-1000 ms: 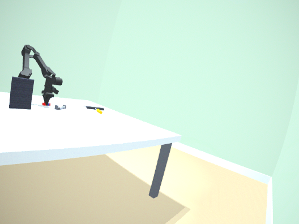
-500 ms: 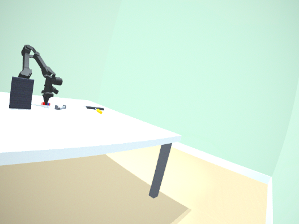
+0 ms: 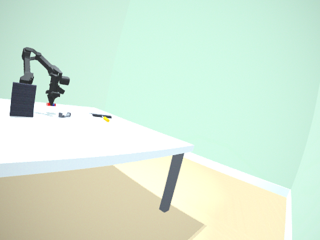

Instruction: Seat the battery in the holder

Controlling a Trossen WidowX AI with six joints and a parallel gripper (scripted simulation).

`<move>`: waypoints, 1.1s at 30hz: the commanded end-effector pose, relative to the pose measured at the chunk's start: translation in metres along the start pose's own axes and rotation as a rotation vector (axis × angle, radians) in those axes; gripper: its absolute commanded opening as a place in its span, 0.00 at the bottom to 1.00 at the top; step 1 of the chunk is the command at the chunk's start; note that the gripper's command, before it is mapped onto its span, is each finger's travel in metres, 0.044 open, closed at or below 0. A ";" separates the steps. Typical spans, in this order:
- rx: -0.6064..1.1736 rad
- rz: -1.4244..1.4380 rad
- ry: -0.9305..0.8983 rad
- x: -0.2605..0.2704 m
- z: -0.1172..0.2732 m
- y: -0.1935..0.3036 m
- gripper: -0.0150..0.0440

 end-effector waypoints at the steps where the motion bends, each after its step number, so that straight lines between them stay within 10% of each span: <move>1: -0.005 0.080 0.004 -0.012 0.006 -0.013 0.37; 33: 0.141 0.591 0.032 -0.108 0.002 -0.068 0.37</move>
Point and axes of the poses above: the point midway between the two fingers, 35 mm back from their tips, its own z axis back along the fingers, its own x axis across the jaws, y = z × x, the point moved 8 cm from there along z, back along the fingers, and after that the axes turned 9 degrees about z, right-handed, at the moved point
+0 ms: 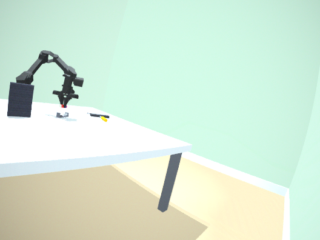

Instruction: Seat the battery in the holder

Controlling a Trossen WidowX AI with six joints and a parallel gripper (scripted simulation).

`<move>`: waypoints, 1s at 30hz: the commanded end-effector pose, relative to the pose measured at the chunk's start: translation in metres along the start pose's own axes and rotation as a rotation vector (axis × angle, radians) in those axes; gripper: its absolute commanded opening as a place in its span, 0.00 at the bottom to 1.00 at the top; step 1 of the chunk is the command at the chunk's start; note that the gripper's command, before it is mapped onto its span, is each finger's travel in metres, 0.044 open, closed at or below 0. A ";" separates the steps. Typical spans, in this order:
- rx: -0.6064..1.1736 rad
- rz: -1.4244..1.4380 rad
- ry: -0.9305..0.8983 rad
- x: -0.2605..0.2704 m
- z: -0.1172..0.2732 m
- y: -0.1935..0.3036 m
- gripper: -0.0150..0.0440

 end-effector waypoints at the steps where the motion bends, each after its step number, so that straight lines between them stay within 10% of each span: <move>1: 0.077 -0.004 -0.013 -0.001 -0.012 -0.006 0.37; 30: 0.324 -0.006 -0.071 -0.006 -0.040 -0.031 0.37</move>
Point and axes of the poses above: the point midway between the two fingers, 35 mm back from their tips, its own z axis back along the fingers, its own x axis across the jaws, y = z × x, the point moved 8 cm from there along z, back along the fingers, and after that the axes turned 9 degrees about z, right-handed, at the moved point
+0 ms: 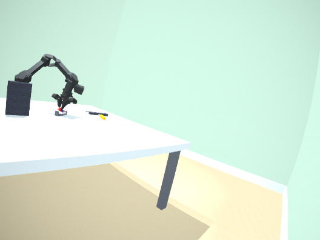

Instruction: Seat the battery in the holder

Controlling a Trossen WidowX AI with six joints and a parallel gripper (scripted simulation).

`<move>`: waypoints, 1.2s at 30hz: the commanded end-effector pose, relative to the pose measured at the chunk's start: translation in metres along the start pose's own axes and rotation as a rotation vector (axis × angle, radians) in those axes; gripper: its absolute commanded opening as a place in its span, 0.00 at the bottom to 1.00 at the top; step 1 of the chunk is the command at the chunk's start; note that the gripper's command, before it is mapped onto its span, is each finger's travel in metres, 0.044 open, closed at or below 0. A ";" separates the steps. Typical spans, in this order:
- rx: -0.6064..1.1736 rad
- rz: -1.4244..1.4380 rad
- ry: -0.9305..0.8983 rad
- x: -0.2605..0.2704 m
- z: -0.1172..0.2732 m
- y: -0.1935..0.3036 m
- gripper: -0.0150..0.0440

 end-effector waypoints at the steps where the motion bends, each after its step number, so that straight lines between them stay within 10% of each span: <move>1: 0.035 -0.005 -0.002 -0.001 -0.001 -0.005 0.37; 36: 0.124 -0.003 -0.033 -0.007 -0.002 -0.032 0.37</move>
Point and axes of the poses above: the point midway between the two fingers, 35 mm back from their tips, its own z axis back along the fingers, its own x axis across the jaws, y = z × x, the point moved 8 cm from there along z, back along the fingers, and after that the axes turned 9 degrees about z, right-handed, at the moved point
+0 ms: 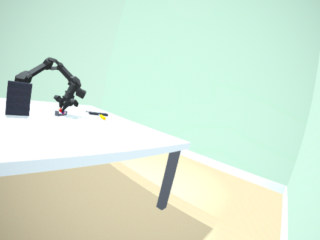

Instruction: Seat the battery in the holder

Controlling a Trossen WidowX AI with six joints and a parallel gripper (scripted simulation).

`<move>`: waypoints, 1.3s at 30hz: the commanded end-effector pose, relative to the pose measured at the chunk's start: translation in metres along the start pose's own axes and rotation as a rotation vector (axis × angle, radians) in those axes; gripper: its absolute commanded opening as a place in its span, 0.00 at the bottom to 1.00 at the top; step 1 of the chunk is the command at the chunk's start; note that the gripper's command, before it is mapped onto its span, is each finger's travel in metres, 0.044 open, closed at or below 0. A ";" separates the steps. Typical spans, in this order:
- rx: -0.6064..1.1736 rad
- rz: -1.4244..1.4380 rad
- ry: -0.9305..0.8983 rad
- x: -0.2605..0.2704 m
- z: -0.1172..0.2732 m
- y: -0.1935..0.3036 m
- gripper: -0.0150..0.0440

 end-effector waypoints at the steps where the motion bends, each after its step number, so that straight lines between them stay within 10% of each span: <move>1: -0.006 -0.001 0.003 -0.001 0.003 -0.004 0.37; 39: -0.152 -0.010 0.023 -0.004 -0.004 0.005 0.37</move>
Point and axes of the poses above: the point midway between the two fingers, 35 mm back from their tips, its own z axis back along the fingers, its own x axis across the jaws, y = z × x, the point moved 8 cm from there along z, back along the fingers, and after that the axes turned 9 degrees about z, right-handed, at the moved point
